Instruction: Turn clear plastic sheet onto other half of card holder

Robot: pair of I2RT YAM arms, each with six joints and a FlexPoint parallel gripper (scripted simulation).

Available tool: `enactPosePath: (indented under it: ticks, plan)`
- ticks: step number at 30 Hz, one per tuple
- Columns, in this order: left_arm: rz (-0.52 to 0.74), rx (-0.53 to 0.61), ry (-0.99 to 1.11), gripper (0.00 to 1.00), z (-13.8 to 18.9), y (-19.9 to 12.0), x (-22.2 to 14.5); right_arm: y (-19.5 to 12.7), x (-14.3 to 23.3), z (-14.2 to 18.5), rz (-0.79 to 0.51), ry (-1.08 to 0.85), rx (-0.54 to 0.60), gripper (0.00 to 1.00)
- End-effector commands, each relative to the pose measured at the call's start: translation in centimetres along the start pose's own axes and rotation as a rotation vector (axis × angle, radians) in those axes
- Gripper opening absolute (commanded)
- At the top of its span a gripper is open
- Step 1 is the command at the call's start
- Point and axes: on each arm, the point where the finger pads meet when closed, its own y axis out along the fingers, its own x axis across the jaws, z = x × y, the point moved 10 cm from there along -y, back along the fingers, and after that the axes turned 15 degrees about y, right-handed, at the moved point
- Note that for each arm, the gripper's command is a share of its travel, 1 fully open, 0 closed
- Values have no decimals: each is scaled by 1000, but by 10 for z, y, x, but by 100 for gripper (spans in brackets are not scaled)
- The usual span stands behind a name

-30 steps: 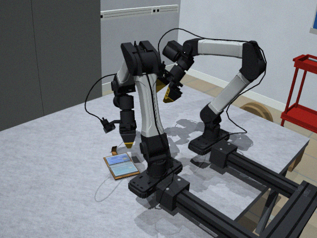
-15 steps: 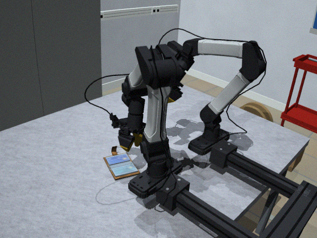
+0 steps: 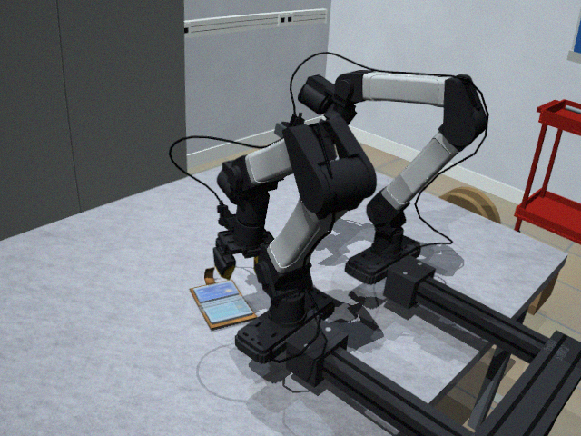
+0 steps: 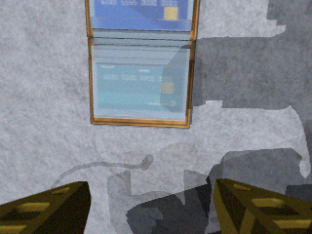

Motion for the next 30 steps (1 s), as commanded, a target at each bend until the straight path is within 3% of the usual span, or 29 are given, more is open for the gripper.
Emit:
enactPosePath:
  ticks: [1,16,30]
  plan:
    - [99,-57,203,65,5,-1,2,-9,7,-8,-20,-34,-28,100]
    - [158,-299,649,65,38,-13,22,-7,6,-7,-16,-28,-25,100]
    - [167,-350,704,65,48,-16,34,-18,31,-21,-200,-236,-86,100]
